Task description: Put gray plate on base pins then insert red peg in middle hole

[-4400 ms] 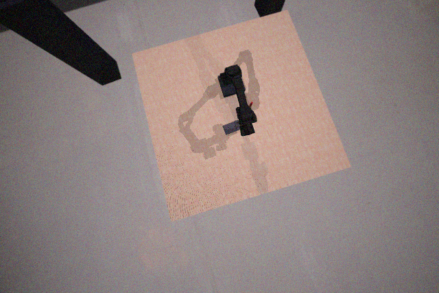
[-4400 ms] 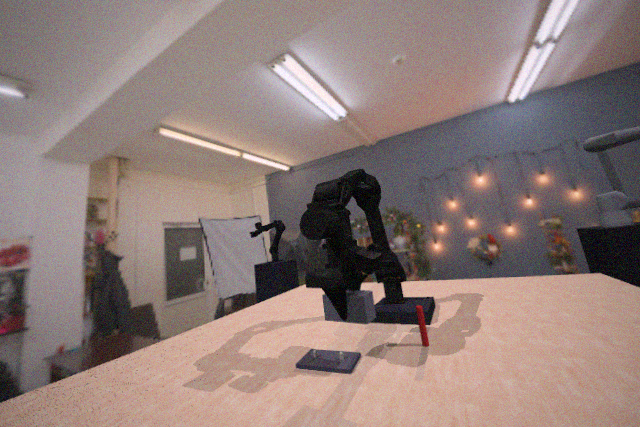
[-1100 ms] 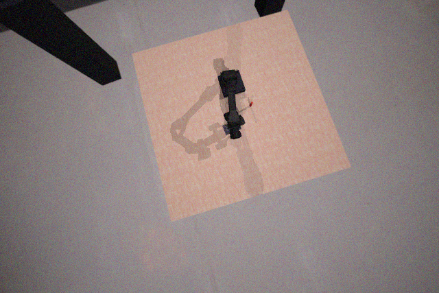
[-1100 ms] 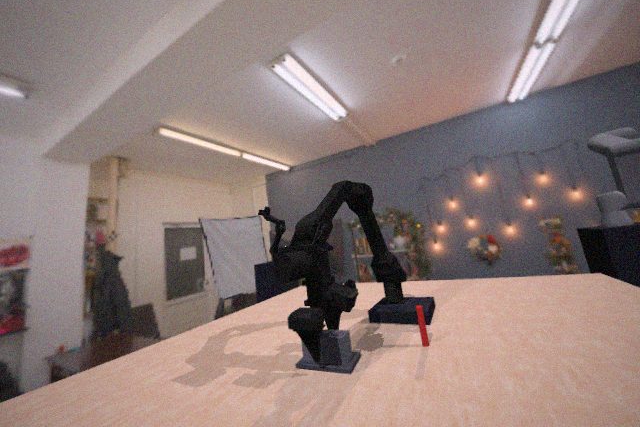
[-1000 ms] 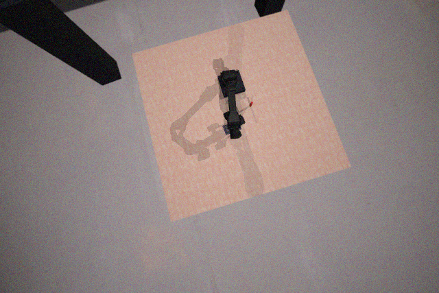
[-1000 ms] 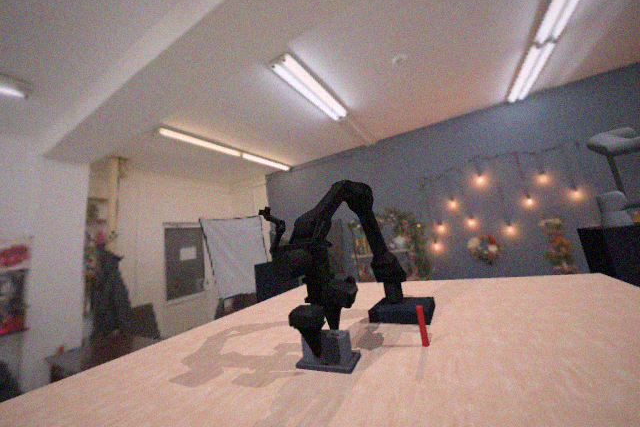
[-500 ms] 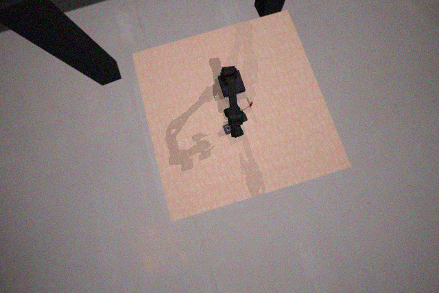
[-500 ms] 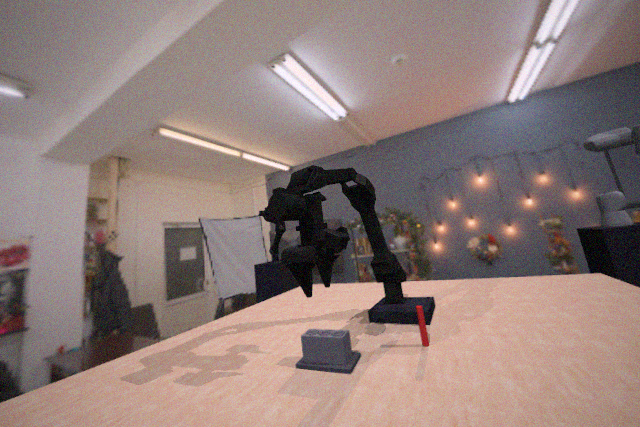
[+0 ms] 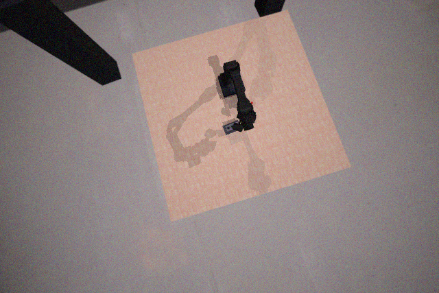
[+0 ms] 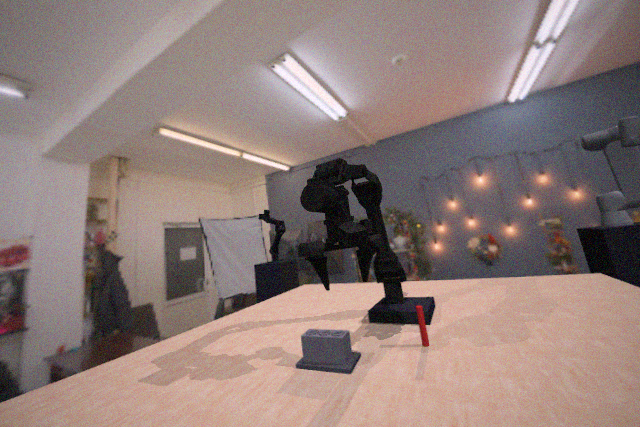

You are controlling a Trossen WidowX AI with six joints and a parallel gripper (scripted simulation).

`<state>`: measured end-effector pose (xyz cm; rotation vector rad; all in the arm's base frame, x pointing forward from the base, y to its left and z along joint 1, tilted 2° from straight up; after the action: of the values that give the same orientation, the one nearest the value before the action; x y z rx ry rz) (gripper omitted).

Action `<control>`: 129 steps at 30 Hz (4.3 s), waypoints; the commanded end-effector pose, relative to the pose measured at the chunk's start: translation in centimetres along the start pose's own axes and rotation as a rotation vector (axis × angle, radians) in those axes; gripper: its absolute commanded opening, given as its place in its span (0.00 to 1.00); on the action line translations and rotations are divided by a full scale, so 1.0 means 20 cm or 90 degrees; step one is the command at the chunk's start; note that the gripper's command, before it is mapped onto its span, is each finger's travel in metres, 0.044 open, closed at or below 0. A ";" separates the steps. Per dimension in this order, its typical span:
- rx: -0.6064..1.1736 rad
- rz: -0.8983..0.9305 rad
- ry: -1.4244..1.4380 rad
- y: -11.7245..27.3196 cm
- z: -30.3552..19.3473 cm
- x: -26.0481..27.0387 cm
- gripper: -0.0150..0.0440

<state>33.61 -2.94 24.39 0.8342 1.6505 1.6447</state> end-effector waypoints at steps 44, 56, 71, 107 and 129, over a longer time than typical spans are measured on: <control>0.015 0.005 -1.297 -0.10 -0.02 0.78 1.00; 0.015 0.005 -1.297 -0.26 -0.01 0.79 1.00; 0.015 0.005 -1.296 -0.38 0.00 0.79 1.00; 0.015 0.005 -1.297 -0.54 -0.01 0.79 0.33; 0.015 0.006 -1.297 -0.49 0.00 0.79 0.25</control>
<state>24.30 9.71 13.73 1.5671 0.1363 0.1174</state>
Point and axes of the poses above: the point midway between the two fingers, 35 mm back from their tips, its own y axis back along the fingers, its own x axis across the jaws, z = x × y, the point moved 9 cm from there along y, back along the fingers, and after that the axes turned 13 degrees about -y, right-handed, at the moved point
